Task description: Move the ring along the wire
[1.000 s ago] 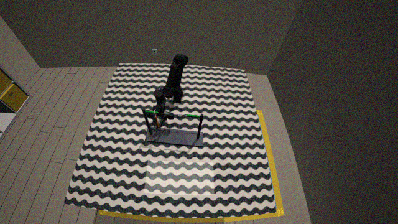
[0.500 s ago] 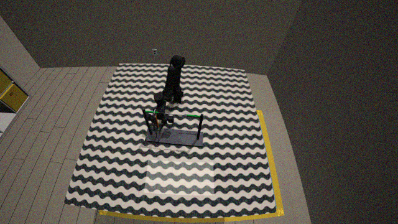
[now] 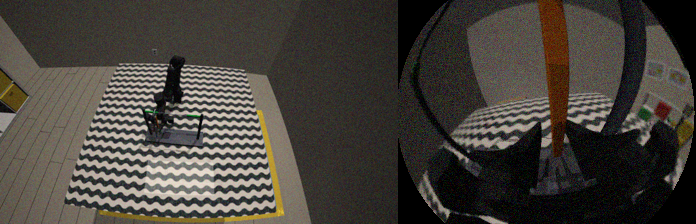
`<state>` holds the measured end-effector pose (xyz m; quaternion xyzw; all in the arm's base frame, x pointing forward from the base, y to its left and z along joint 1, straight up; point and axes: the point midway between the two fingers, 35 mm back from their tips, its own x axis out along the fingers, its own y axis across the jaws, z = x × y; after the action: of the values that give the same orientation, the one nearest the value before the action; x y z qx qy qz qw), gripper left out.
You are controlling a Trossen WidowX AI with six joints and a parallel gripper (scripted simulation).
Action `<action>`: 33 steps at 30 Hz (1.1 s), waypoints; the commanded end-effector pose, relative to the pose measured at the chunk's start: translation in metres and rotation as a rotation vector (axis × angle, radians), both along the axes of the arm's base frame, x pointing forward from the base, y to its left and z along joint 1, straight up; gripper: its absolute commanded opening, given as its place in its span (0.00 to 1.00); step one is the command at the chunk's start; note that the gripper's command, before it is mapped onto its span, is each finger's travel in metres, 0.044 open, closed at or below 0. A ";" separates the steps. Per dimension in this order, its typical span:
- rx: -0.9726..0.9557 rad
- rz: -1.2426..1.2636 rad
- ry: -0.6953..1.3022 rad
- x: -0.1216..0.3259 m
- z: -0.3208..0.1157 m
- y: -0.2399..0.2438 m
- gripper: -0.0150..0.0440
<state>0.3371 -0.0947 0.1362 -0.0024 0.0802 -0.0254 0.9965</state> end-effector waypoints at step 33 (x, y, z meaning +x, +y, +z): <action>0.000 0.000 -0.001 0.000 0.001 0.000 0.00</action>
<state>0.3373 -0.0948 0.1364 -0.0022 0.0799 -0.0254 0.9965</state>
